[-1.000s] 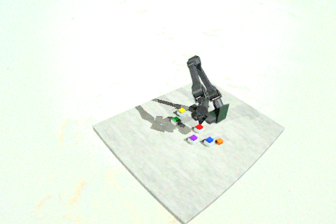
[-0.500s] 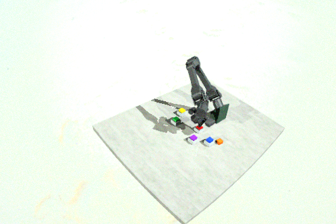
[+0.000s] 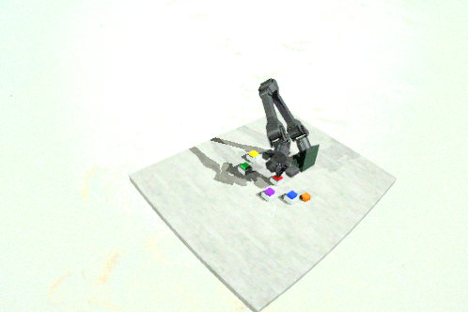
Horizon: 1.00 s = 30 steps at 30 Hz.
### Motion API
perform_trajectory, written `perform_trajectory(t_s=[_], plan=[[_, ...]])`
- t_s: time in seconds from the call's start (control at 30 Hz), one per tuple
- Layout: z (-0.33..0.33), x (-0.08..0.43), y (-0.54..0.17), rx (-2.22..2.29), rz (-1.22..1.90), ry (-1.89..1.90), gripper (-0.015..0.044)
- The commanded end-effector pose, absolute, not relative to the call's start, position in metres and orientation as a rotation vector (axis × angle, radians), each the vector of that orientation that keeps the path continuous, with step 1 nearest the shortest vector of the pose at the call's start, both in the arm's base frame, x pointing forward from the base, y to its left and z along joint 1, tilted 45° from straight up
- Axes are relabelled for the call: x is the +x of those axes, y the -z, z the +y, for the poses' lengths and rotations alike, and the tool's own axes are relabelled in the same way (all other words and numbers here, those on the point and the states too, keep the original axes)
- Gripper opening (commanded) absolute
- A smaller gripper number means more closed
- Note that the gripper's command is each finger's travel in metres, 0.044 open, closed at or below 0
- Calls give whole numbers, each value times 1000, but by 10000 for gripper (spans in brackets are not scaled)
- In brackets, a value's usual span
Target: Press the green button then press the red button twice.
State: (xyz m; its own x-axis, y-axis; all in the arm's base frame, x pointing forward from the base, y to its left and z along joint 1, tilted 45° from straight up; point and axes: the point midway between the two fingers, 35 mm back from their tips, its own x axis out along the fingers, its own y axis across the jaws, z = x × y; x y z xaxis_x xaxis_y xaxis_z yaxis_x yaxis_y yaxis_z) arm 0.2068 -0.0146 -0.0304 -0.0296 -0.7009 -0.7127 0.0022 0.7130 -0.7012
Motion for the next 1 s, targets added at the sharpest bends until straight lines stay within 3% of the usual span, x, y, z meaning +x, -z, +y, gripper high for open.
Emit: perform_trajectory(t_s=[0.0,0.2,0.97], plan=[[-15,206,30,-608,1512,619,20],[9,207,6,-607,1513,618,20],[-11,207,27,-607,1512,618,20]])
